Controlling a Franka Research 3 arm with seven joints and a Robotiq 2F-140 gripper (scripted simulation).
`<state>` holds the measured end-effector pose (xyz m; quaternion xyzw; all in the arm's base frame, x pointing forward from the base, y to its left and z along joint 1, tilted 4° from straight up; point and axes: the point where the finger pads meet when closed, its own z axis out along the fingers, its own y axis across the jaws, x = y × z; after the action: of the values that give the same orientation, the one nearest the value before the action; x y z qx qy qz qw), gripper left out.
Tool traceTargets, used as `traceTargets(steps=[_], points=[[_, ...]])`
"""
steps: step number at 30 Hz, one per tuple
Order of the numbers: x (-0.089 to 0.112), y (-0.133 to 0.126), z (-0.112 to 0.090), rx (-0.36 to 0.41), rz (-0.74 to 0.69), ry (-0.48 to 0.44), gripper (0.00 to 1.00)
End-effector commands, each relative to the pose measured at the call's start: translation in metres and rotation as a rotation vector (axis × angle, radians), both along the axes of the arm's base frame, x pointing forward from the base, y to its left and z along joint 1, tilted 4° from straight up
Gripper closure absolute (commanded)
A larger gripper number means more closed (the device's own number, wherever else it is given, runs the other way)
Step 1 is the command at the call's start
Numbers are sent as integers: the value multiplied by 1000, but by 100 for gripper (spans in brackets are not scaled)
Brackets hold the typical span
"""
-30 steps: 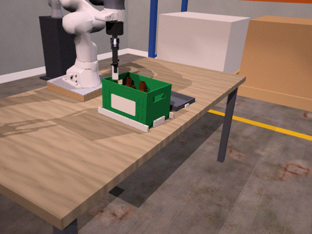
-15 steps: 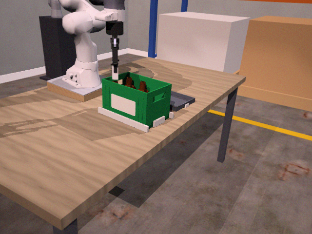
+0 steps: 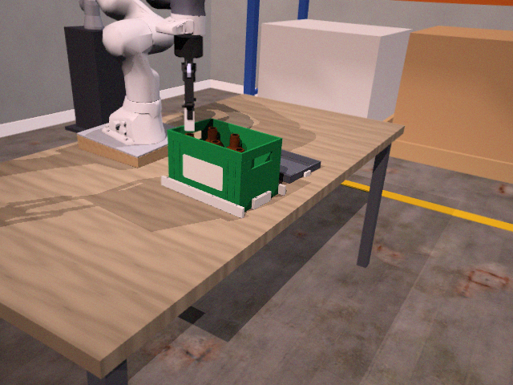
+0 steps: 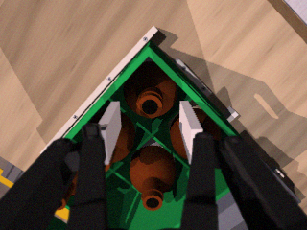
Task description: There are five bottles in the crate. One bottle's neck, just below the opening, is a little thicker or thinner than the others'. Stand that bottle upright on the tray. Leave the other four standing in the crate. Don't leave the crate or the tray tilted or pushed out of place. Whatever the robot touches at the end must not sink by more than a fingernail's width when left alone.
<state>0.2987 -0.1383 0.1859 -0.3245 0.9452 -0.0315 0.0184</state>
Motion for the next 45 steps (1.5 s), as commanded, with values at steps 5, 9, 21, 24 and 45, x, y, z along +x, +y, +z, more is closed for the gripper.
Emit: traceTargets(steps=[5,9,21,24,45], points=[[0,-2,-2,-3,3,0,56],[0,-2,-3,-3,3,0,56],[1,-2,-12,-3,3,0,56],[1,-2,-16,-3,3,0,56],[2,-3,-38,-3,3,0,56]])
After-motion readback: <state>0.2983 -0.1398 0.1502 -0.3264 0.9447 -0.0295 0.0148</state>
